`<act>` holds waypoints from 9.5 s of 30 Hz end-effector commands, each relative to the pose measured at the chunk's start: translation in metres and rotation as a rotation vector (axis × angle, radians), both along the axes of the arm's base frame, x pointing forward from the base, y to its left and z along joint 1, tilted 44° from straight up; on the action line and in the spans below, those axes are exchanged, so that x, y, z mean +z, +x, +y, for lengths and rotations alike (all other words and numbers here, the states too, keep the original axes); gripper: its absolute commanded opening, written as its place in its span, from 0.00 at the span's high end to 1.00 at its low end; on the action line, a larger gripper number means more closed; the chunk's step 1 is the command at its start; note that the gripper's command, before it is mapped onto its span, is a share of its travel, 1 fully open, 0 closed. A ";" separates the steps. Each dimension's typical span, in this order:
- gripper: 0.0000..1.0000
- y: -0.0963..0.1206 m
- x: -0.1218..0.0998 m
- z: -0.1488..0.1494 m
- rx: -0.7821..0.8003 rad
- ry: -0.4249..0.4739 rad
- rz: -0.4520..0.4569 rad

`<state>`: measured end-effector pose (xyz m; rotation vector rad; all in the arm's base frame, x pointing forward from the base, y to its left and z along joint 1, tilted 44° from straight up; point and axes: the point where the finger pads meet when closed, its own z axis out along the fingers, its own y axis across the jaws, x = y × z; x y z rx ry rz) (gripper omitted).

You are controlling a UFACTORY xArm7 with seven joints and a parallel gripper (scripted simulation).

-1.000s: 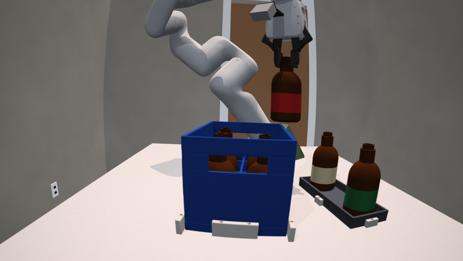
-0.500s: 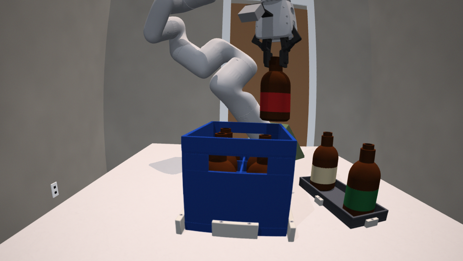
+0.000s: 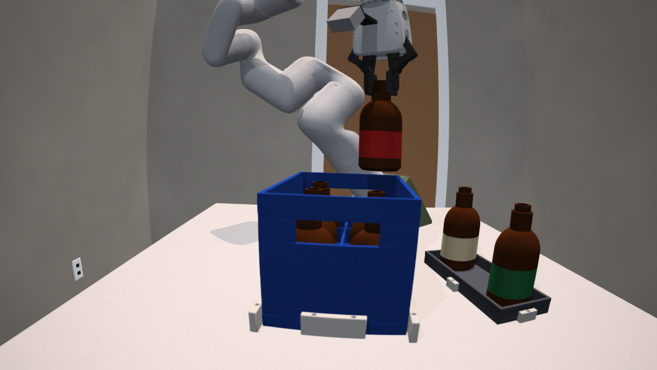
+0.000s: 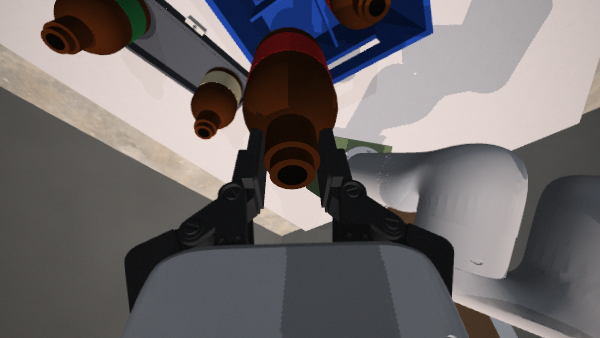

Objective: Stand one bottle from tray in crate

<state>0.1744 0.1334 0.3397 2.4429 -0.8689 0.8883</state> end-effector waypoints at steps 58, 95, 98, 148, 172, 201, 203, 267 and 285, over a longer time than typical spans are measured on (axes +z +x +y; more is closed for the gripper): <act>1.00 -0.002 -0.001 -0.011 0.002 0.002 -0.002; 1.00 0.012 -0.023 -0.028 0.002 0.002 -0.002; 1.00 0.012 -0.024 -0.029 0.002 0.002 -0.002; 1.00 0.020 -0.037 -0.038 0.002 0.002 -0.002; 1.00 0.029 -0.052 -0.050 0.002 0.002 -0.002; 1.00 0.030 -0.053 -0.051 0.002 0.002 -0.002; 1.00 0.030 -0.053 -0.051 0.002 0.002 -0.002; 1.00 0.047 -0.082 -0.072 0.002 0.002 -0.002; 1.00 0.048 -0.083 -0.073 0.002 0.002 -0.002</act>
